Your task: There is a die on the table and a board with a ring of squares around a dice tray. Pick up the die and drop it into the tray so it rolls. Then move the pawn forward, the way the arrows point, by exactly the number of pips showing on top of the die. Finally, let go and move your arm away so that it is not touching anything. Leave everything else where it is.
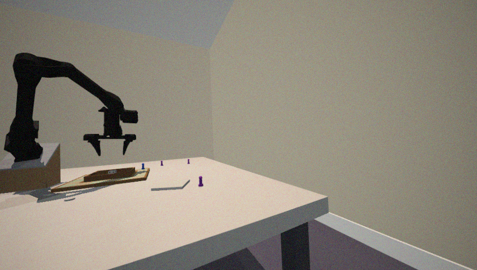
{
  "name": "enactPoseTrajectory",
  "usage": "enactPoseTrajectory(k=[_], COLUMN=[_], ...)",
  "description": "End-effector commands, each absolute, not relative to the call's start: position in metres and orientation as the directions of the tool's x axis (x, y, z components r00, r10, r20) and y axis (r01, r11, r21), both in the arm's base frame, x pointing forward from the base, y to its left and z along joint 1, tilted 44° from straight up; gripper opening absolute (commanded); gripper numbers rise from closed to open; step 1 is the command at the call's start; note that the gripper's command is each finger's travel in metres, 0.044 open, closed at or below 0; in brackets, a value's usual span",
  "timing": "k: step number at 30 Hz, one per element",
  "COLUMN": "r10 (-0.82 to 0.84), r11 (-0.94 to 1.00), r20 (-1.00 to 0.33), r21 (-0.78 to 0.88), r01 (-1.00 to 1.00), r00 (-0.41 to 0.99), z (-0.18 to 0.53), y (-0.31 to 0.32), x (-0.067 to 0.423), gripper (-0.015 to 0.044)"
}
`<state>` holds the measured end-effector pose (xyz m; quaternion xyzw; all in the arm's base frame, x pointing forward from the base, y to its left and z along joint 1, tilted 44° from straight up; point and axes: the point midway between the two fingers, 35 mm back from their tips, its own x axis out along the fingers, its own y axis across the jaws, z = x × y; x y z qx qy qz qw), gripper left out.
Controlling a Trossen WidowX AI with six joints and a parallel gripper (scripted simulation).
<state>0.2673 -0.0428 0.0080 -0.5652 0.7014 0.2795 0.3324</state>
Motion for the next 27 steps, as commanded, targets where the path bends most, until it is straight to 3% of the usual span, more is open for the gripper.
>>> enactPoseTrajectory(k=[1, 8, 15, 27], r10=[-0.604, -0.641, -0.67, -0.671], r11=[0.245, 0.566, 0.7, 0.702], r20=[-0.784, -0.756, -0.733, -0.732], r21=[-0.014, -0.352, -0.572, -0.576], r01=[-0.969, -0.746, -0.428, -0.419], r00=[-0.141, -0.129, -0.116, -0.116], z=[0.006, -0.037, -0.087, -0.094], y=[-0.042, -0.021, -0.004, -0.008], x=[0.275, 0.344, 0.39, 0.39], gripper=[0.0387, 0.0204, 0.02, 0.02])
